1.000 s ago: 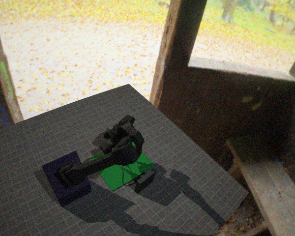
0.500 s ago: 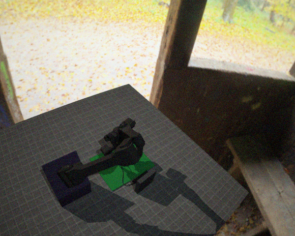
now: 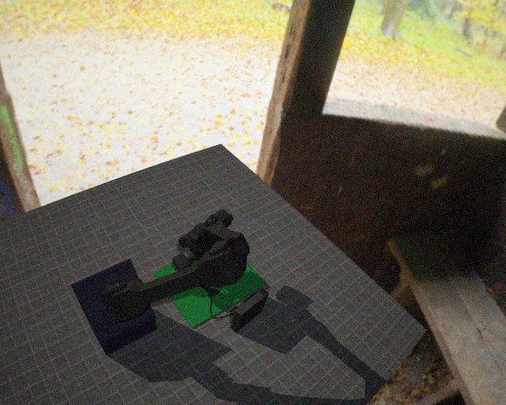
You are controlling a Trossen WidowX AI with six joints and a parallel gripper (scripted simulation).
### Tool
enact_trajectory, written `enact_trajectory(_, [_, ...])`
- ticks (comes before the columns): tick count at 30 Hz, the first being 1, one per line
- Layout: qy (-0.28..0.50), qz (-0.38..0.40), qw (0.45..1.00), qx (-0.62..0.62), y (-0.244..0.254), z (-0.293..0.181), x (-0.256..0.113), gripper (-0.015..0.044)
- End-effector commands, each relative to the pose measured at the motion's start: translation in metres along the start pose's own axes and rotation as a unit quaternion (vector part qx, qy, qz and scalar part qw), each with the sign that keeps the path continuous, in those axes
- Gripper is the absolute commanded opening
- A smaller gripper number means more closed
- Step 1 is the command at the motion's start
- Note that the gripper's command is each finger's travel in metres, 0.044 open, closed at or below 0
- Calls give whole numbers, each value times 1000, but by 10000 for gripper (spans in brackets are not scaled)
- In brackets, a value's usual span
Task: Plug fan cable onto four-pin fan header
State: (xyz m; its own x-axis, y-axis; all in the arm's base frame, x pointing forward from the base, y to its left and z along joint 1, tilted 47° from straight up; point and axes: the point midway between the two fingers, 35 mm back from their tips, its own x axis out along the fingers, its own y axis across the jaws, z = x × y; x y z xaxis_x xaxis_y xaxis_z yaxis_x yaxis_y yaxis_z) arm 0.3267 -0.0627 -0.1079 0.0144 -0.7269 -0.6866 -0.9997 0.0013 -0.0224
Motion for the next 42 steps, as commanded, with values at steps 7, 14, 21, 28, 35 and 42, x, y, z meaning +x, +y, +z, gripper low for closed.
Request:
enact_trajectory(7, [1, 2, 1000, -1, 2, 0, 6, 414])
enact_trajectory(14, [1, 2, 1000, -1, 2, 0, 6, 230])
enact_trajectory(21, [1, 2, 1000, -1, 2, 0, 6, 46])
enact_trajectory(28, [1, 3, 1000, -2, 1, 0, -5, 0])
enact_trajectory(35, [3, 4, 1000, -4, 2, 1, -44, 0])
enact_trajectory(42, [3, 3, 998, 67, -8, -22, -42, 0])
